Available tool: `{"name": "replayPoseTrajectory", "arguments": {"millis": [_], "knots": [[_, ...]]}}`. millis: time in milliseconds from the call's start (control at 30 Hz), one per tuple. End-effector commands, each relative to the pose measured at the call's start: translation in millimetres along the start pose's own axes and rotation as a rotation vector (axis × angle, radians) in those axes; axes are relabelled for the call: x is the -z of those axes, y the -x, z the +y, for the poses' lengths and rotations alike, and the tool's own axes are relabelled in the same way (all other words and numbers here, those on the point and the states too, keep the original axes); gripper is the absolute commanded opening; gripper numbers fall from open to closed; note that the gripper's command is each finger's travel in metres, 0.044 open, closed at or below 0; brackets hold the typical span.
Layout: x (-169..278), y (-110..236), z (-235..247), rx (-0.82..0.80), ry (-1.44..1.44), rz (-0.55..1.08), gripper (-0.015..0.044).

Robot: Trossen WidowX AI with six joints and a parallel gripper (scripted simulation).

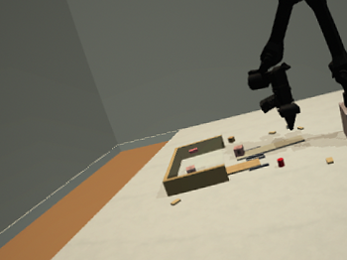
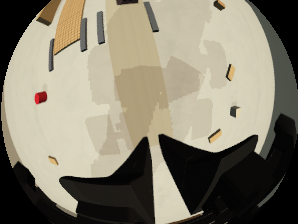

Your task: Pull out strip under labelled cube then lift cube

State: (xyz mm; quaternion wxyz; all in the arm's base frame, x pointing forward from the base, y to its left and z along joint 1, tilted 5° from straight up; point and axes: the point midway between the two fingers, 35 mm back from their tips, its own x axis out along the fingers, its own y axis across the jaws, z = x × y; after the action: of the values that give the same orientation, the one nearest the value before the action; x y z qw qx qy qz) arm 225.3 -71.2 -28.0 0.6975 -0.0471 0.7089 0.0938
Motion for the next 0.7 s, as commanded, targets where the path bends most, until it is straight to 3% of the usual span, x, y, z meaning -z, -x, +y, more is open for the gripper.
{"name": "replayPoseTrajectory", "arguments": {"millis": [0,400,667], "knots": [[-18.8,2.4,0.9,0.003,-0.077,-0.003,0.0131],[-60.6,7.3,0.8,0.003,-0.079,-0.006,0.044],[-89.6,11.1,0.2,0.003,-0.079,-0.008,0.044]]}}
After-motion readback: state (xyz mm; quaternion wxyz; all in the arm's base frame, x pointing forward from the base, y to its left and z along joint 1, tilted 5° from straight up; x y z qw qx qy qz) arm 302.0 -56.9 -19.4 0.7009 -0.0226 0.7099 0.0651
